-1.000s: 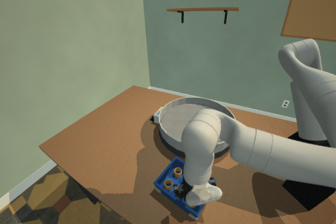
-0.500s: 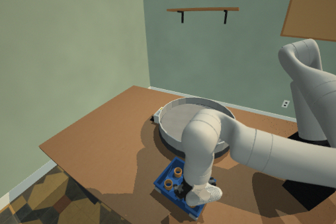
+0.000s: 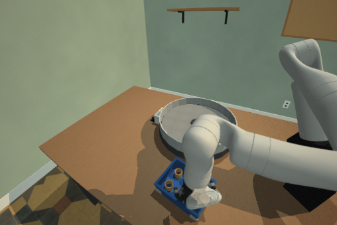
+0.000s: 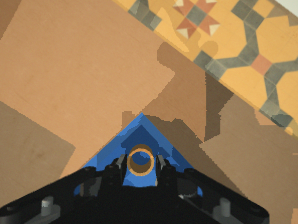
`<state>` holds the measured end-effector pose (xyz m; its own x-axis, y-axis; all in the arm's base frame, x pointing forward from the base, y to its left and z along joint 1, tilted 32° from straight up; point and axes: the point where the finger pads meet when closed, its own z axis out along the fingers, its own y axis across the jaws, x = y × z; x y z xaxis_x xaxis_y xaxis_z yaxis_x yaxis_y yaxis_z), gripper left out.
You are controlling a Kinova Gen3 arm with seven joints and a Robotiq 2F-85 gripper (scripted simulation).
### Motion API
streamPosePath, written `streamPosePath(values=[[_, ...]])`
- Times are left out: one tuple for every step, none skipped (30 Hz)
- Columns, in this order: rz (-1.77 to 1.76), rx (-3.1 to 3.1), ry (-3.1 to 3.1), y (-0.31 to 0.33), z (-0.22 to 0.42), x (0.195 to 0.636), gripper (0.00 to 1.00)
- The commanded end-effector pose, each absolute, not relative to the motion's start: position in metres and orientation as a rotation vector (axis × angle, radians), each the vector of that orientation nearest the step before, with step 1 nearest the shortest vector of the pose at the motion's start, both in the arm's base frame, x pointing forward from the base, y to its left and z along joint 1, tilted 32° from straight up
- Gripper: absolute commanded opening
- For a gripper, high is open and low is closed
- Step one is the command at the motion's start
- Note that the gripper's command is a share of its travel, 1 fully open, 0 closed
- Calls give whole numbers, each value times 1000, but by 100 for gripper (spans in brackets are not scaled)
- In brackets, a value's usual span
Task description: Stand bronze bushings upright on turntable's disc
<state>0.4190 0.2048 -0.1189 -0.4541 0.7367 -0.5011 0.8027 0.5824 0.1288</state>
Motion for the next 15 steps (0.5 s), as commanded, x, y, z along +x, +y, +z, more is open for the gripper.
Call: streamPosePath(values=[[-160,1215,2304,206,-124,423,39],[-161,1215,2304,206,-125,423,39],[-161,1214,2304,205,-126,424,39],[-161,1214,2304,205,-126,424,39],[-161,1214,2304,205,-126,424,39],[-165,1215,2301,204,-127,424,39],[-163,1215,2303,204,-128,425,39],[-162,1215,2303,204,-128,425,39],[-162,1215,2303,204,-129,425,39],[-163,1215,2302,203,-129,425,39],[-164,1216,2301,203,-129,425,39],[-164,1216,2301,203,-129,425,39],[-164,1216,2301,203,-129,425,39],[-164,1216,2301,203,-129,425,39],[-164,1216,2301,203,-129,425,39]])
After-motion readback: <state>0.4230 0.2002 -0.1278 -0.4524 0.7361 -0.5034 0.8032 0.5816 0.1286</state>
